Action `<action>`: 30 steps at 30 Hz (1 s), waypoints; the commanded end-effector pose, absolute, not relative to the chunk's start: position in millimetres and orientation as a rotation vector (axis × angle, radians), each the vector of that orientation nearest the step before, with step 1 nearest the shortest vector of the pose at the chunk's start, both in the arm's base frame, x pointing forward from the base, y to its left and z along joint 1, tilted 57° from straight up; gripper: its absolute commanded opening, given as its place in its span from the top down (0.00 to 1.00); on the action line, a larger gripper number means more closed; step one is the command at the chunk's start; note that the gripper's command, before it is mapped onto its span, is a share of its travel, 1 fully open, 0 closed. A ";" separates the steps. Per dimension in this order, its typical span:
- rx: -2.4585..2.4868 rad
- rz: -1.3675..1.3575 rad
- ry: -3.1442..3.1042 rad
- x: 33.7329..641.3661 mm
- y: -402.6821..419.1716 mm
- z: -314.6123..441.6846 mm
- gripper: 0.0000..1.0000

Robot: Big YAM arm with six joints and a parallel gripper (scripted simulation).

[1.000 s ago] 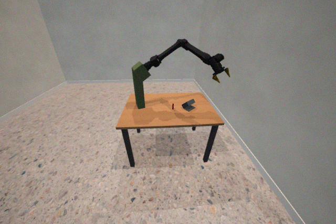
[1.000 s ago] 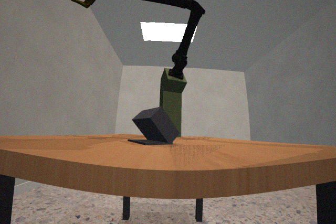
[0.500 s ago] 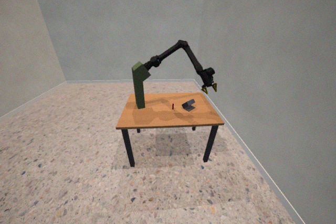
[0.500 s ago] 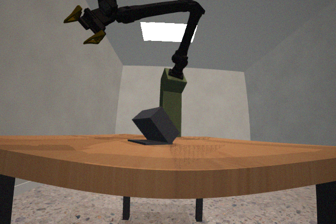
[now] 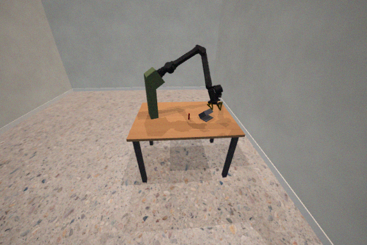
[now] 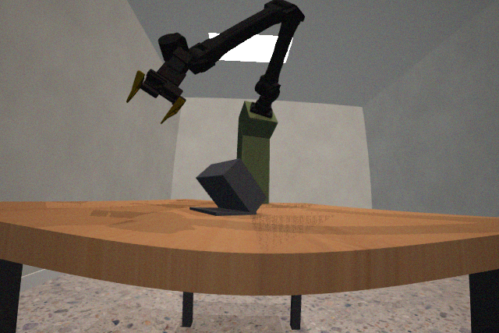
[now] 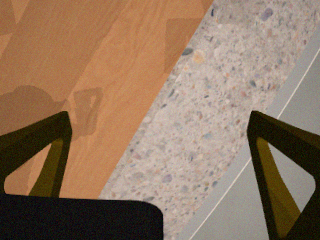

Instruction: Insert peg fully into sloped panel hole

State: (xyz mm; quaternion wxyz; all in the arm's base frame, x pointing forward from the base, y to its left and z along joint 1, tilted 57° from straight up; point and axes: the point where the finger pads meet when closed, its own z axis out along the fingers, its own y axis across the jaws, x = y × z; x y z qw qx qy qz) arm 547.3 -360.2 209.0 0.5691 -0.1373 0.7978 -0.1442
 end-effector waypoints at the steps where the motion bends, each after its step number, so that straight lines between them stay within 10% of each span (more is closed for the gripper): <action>1: -0.307 -0.281 1.880 550.4 -331.6 193.2 0.00; 30: -0.316 0.108 2.123 489.4 -122.3 18.6 0.00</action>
